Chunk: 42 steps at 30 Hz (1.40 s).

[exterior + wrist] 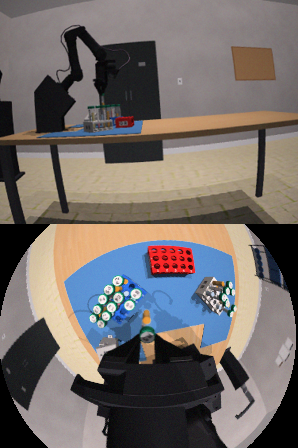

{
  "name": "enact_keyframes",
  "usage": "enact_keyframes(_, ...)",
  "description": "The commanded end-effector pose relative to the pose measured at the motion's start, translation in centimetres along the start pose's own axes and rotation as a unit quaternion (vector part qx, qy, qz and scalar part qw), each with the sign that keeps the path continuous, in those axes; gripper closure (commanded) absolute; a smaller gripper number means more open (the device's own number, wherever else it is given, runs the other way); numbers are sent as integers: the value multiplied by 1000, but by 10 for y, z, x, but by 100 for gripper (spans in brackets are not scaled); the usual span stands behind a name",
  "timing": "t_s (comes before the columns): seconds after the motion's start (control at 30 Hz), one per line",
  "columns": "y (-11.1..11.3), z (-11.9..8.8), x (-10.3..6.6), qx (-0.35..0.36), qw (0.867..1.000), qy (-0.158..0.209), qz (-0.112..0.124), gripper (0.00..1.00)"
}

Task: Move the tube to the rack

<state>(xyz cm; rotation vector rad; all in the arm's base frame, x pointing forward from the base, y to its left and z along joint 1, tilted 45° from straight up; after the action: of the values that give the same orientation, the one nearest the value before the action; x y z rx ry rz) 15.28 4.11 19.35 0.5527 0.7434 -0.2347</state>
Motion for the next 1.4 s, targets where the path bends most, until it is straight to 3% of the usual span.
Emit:
enact_keyframes(0.0, 1, 15, -8, -21, 999, 2, 38, 100)
enact_keyframes(0.23, -10, 27, -1, -26, 999, 13, 25, 100)
enact_keyframes(1.37, -75, 105, 5, -29, 999, 16, 19, 100)
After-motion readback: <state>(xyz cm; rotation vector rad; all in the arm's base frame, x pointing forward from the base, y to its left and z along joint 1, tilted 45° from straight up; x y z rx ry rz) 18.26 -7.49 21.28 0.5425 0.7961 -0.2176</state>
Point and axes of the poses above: the point where the finger pads meet when closed, its own x axis out along the fingers, its own y axis across the jaws, z = x × y, the point moved 8 cm from there along -x, back along the fingers, and after that the axes turned 10 degrees about x, right-handed, at the moved point
